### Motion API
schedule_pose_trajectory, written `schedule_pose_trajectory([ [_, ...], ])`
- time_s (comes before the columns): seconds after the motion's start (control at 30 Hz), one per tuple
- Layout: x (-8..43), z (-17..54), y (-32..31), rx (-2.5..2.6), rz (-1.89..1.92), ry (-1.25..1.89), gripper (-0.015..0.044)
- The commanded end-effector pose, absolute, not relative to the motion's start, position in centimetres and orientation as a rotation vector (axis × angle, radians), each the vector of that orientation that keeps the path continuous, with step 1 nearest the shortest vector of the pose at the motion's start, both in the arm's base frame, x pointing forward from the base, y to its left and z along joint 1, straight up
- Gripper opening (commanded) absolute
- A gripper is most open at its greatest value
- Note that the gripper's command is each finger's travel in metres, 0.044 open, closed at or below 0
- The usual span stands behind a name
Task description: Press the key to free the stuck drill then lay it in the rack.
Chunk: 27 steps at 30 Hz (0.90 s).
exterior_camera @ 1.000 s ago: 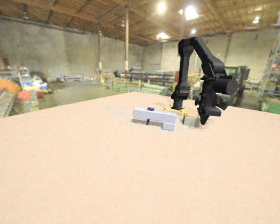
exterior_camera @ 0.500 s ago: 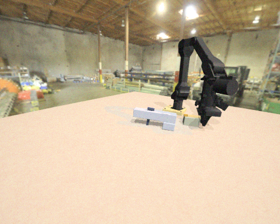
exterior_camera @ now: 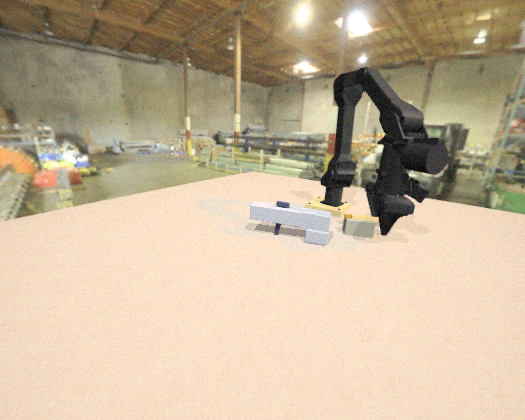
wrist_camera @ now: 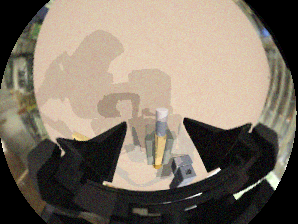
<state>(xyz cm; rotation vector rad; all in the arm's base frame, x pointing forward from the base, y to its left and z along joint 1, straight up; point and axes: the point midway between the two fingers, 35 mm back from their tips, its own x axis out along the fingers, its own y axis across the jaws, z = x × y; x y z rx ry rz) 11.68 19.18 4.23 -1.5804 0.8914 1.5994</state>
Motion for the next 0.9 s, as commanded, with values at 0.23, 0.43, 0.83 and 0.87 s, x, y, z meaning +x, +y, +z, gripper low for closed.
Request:
schedule_pose_trajectory([
  [0.23,11.8,8.7,19.3,-1.584,1.586,0.881,0.044],
  [0.43,11.9,10.7,19.3,-1.584,1.586,0.88,0.044],
  [0.83,13.7,16.5,30.0,-1.514,1.163,0.276,0.044],
  [0.87,13.5,17.8,31.1,-1.47,1.121,0.215,0.044],
])
